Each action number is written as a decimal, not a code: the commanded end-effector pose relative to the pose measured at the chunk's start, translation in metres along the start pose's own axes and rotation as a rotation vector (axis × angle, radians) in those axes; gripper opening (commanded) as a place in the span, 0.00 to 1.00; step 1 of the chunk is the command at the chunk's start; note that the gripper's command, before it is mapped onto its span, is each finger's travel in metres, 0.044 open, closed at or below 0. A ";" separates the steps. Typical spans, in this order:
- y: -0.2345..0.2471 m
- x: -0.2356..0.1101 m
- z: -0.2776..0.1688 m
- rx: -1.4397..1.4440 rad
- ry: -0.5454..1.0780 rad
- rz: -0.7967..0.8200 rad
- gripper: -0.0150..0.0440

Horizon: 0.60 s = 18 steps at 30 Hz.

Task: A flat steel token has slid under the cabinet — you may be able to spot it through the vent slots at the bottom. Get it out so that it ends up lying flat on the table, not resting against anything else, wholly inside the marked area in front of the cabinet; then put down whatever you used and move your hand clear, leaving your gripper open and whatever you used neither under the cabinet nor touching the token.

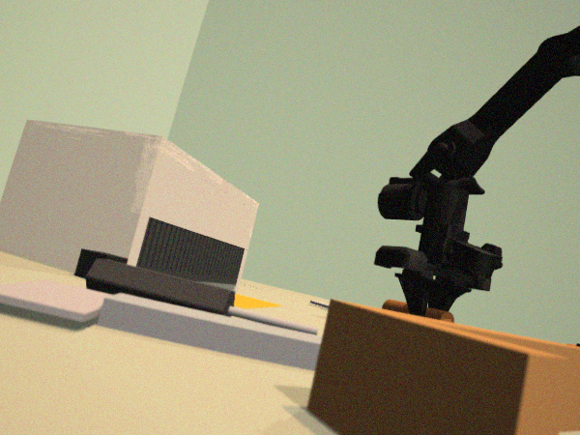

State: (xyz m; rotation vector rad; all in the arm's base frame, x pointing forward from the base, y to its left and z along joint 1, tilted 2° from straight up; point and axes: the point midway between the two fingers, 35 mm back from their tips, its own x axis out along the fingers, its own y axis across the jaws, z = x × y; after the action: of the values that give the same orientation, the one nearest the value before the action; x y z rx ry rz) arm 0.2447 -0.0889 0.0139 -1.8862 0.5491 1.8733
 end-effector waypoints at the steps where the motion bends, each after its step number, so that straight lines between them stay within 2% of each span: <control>1: -0.001 -0.001 -0.001 -0.041 0.004 -0.007 0.25; 18: -0.001 -0.001 -0.001 0.059 0.004 -0.008 0.25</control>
State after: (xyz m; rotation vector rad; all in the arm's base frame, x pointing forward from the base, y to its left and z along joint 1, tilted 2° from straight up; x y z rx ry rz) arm 0.2455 -0.0882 0.0142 -1.8702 0.5626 1.8511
